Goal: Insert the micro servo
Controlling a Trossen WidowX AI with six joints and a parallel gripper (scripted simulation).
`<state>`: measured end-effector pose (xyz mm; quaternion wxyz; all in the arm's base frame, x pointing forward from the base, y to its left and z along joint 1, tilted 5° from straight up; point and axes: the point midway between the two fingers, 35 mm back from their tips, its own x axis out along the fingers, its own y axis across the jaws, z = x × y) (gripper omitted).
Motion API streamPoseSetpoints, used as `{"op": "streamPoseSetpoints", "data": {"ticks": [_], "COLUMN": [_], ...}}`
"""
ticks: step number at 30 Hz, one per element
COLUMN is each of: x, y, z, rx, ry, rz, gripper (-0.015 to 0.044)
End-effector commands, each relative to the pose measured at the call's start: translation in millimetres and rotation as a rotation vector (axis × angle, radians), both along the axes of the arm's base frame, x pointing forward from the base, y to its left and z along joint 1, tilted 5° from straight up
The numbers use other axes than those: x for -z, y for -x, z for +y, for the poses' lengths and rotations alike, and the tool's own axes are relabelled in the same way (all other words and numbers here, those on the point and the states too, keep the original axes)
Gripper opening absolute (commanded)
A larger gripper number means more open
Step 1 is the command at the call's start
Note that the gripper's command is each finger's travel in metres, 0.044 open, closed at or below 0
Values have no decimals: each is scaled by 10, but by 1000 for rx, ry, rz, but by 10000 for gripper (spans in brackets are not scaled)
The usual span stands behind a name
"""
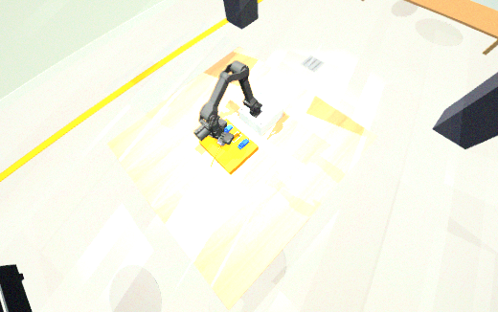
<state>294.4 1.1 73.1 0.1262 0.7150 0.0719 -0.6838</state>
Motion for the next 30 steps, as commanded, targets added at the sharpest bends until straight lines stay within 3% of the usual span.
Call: {"op": "streamPoseSetpoints", "data": {"ticks": [1,30], "x": [-41,-20], "y": [22,227], "z": [3,52], "rx": [4,4], "ry": [3,2], "rz": [-17,-15], "gripper": [0,0]}}
